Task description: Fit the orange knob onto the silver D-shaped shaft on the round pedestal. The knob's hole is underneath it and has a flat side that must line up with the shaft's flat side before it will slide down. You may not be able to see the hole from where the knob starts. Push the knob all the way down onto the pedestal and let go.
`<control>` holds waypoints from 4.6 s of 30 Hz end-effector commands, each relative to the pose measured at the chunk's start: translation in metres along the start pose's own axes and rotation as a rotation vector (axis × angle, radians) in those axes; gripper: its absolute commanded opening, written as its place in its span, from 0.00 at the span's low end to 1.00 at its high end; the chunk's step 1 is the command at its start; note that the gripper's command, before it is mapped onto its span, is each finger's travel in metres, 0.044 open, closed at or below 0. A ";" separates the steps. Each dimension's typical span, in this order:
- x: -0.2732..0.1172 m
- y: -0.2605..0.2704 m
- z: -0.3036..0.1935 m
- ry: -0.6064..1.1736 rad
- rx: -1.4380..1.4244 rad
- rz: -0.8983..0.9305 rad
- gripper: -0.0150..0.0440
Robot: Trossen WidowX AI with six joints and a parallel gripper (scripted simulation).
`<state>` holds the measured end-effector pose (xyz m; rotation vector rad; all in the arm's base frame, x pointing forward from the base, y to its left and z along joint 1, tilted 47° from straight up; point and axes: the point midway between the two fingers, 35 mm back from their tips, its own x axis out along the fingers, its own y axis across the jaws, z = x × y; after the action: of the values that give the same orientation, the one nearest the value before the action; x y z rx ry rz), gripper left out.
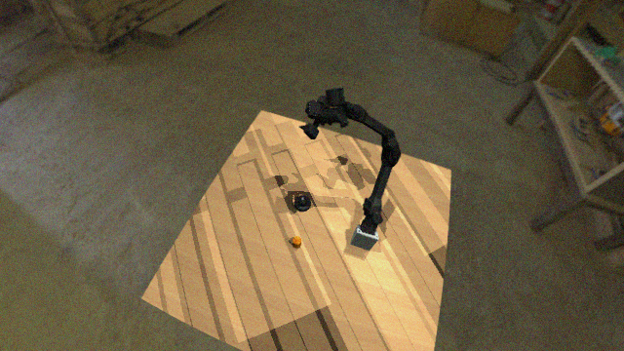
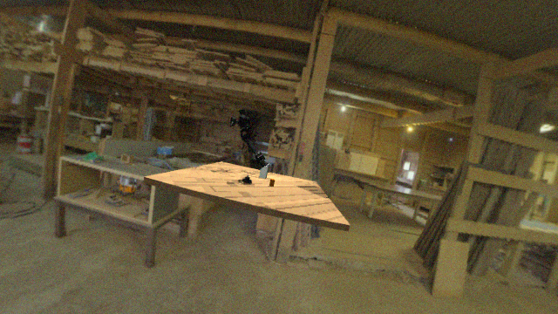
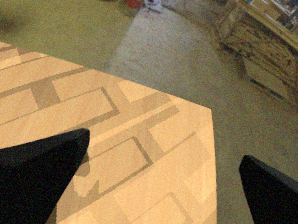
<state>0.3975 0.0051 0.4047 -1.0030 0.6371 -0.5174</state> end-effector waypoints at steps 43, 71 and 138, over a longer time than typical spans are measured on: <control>0.024 0.407 -0.159 0.899 1.272 -0.162 1.00; 0.034 0.448 -0.237 0.967 1.407 -0.412 1.00; 0.078 0.469 -0.294 0.964 1.406 -0.415 0.43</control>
<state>0.2968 -0.0132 -0.1452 0.5542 0.6732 -1.5589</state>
